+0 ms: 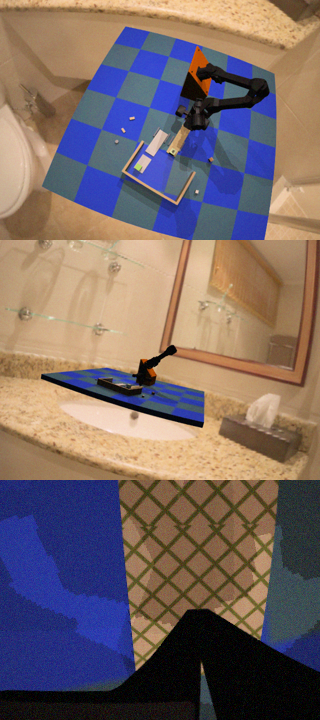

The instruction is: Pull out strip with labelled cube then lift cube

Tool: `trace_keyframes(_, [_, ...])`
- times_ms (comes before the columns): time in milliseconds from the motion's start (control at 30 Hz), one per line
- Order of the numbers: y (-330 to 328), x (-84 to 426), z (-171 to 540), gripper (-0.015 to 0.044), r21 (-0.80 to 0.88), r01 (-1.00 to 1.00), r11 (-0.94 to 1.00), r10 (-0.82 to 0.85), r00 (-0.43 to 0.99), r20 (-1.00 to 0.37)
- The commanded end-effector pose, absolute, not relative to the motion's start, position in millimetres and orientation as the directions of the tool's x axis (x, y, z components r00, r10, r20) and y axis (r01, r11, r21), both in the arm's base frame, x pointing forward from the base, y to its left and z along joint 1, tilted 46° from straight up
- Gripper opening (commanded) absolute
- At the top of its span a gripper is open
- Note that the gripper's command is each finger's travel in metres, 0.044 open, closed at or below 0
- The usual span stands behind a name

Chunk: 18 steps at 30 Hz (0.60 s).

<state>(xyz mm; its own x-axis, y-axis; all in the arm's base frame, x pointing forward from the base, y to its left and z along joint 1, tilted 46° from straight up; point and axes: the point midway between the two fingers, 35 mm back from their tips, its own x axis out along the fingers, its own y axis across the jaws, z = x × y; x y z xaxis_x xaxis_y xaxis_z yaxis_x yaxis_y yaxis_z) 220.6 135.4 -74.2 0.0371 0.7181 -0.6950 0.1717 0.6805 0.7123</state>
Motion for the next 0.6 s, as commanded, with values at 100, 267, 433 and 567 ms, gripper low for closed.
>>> trace_keyframes(100, [139,207,-77,0.0,0.706,0.184,0.684,0.718,-0.001,-0.696])
trace_keyframes(267, [139,207,-77,0.0,0.706,0.184,0.684,0.718,-0.001,-0.696])
trace_keyframes(433, [110,223,-51,0.0,0.704,0.18,0.687,0.715,0.007,-0.699])
trace_keyframes(567, [105,223,-45,0.0,0.705,0.182,0.686,0.716,0.001,-0.698])
